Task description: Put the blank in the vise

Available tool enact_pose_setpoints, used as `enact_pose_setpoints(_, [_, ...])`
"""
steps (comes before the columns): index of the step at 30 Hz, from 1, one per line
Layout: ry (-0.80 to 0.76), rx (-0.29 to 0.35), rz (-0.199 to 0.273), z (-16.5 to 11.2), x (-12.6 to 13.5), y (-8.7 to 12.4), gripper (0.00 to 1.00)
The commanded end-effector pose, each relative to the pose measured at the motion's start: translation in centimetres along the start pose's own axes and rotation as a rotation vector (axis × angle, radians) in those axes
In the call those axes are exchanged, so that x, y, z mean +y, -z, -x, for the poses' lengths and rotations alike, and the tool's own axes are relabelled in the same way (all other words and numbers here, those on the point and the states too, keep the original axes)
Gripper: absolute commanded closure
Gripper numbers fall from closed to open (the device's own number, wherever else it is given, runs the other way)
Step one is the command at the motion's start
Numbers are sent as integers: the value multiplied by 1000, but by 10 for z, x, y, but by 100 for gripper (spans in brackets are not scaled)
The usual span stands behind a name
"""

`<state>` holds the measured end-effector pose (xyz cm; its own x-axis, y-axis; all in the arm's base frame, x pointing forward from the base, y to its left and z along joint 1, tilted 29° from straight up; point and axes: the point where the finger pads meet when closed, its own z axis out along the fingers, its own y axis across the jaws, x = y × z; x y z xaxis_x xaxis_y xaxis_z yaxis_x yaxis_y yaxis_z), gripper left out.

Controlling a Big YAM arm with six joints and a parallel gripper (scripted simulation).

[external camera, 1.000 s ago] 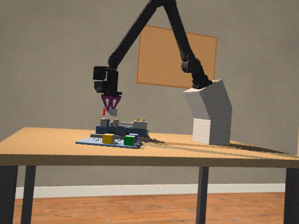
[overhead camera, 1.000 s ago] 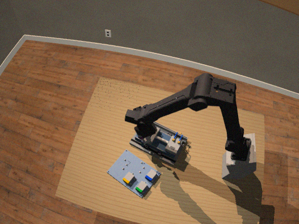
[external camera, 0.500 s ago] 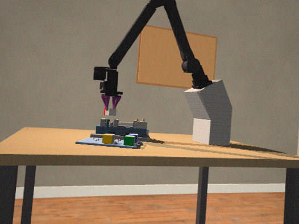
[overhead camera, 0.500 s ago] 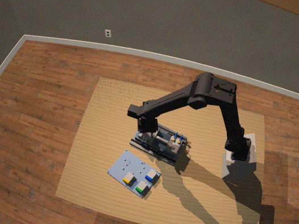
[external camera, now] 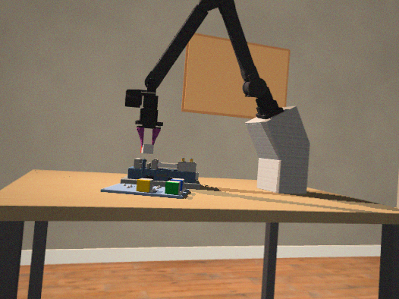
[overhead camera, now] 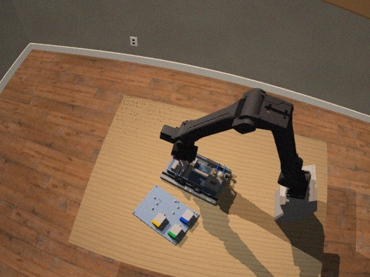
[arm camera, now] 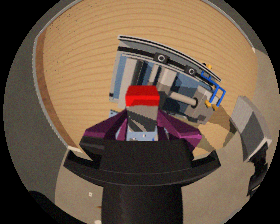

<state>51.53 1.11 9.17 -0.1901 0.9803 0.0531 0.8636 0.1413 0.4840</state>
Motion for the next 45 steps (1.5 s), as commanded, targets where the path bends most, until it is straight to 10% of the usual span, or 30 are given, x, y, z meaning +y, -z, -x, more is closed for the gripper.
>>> enact_pose_setpoints(1, [-100,-11,18,11,1,5,100])
enact_pose_setpoints(45, [-283,-10,19,23,-3,5,100])
